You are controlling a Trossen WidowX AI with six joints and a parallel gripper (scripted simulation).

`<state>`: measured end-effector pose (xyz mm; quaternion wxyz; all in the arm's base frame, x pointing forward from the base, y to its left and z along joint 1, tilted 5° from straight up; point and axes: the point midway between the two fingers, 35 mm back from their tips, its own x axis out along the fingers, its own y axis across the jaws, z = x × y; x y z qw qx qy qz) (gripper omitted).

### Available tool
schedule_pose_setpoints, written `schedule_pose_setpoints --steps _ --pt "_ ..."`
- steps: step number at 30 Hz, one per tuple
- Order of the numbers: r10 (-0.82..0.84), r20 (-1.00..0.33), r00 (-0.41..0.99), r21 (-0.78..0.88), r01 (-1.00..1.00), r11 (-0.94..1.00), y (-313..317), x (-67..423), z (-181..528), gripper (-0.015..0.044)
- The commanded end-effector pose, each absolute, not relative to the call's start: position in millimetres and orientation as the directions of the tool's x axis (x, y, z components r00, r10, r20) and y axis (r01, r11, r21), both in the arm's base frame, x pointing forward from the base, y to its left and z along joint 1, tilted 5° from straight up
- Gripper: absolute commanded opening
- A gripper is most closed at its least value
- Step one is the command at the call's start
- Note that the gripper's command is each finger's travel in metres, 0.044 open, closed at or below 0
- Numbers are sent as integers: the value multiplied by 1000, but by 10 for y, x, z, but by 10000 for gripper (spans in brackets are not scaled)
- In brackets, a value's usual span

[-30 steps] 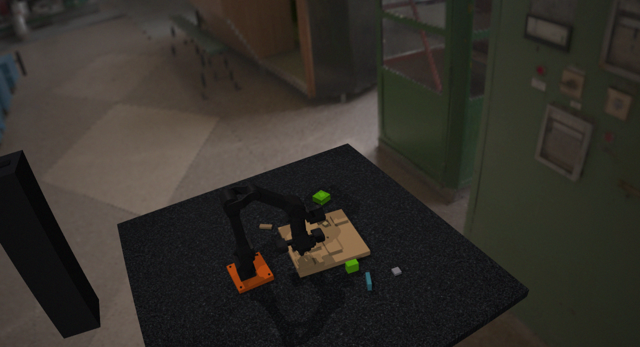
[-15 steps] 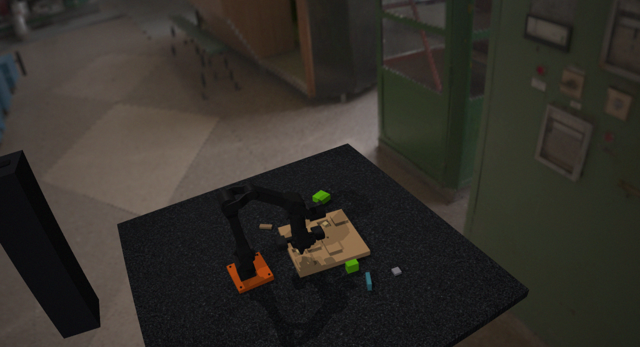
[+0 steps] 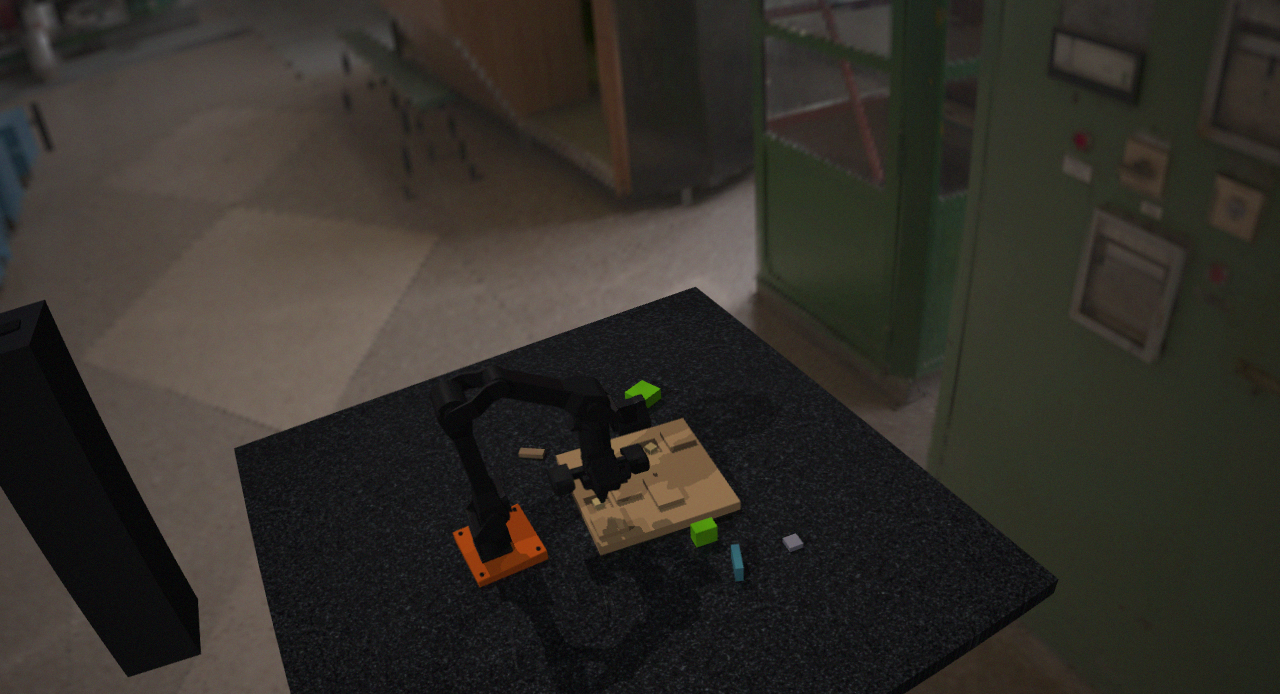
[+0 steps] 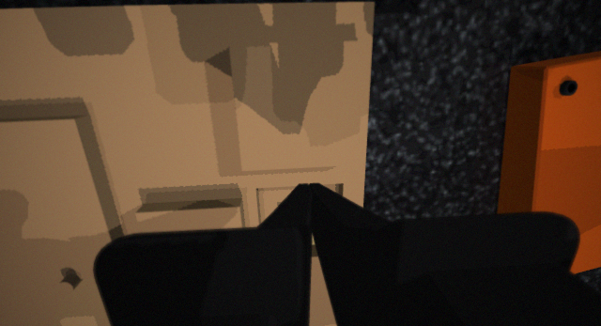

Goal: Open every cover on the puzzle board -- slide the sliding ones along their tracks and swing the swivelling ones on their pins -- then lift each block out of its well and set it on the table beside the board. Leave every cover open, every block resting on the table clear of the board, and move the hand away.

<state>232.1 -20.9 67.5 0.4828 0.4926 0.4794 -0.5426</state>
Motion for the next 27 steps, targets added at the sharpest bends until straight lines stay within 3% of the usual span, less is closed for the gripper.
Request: schedule_pose_setpoints --steps 1,6,12,19,23,27 --pt "-57 -998 -33 -29 997 -69 -220 2342 769 0" --pt "-52 -997 -48 -45 997 -58 -210 2323 742 0" --pt "-52 -998 -44 -63 884 463 -173 2495 781 0" --pt "-53 -998 -39 -63 366 929 -115 2721 819 0" --pt "-53 -998 -36 -52 -26 998 -76 2848 834 0" --pt "-53 -998 -33 -43 -244 969 -46 2942 842 0"
